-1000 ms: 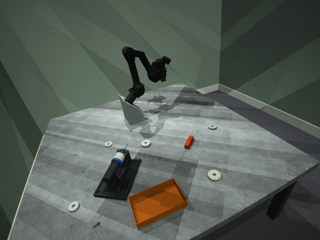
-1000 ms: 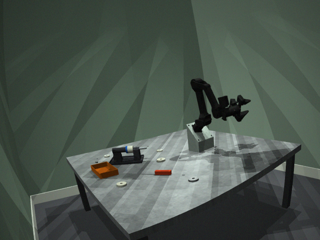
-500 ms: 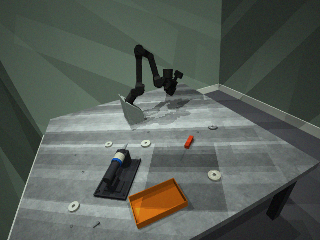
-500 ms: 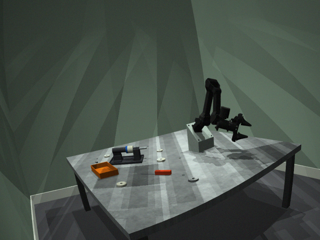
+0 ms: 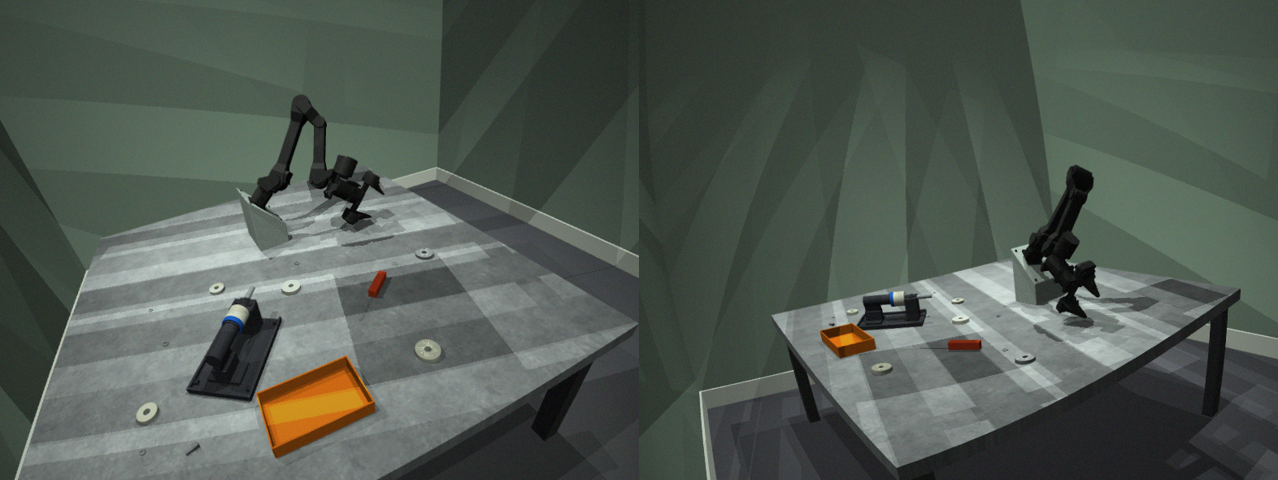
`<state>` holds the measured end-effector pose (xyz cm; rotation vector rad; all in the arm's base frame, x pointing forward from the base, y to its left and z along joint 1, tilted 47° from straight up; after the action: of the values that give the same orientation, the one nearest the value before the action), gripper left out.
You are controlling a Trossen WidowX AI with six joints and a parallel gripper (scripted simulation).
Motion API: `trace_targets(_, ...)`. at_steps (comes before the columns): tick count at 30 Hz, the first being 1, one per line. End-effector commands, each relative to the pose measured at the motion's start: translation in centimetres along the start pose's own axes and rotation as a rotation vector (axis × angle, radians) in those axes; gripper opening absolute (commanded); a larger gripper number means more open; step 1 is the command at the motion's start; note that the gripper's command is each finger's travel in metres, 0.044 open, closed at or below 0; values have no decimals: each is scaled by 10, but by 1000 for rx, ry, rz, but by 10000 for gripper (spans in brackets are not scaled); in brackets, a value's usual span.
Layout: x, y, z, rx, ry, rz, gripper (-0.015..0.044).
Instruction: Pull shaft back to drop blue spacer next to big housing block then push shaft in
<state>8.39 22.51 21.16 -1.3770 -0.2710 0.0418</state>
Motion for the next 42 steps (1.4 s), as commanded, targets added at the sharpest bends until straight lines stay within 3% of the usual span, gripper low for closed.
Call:
trace_targets(1,28,26,-13,-109,159,-41,440)
trace_targets(17,114,139,-140,-741,753,-138,440)
trace_targets(30,89,212,-274,-1324,977,8,440)
trace_targets(42,83,215,-280,-1352,980,22,440)
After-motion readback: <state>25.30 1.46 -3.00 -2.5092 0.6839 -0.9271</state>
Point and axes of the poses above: the point midway between the two fingers, 35 mm back from their tips, its own z axis out along the fingers, its own y axis across the jaws, x = y × z, the point moved 10 cm from there along -z, back along the fingers, and after that the axes turned 12 degrees about -z, right-handed, at the moved point
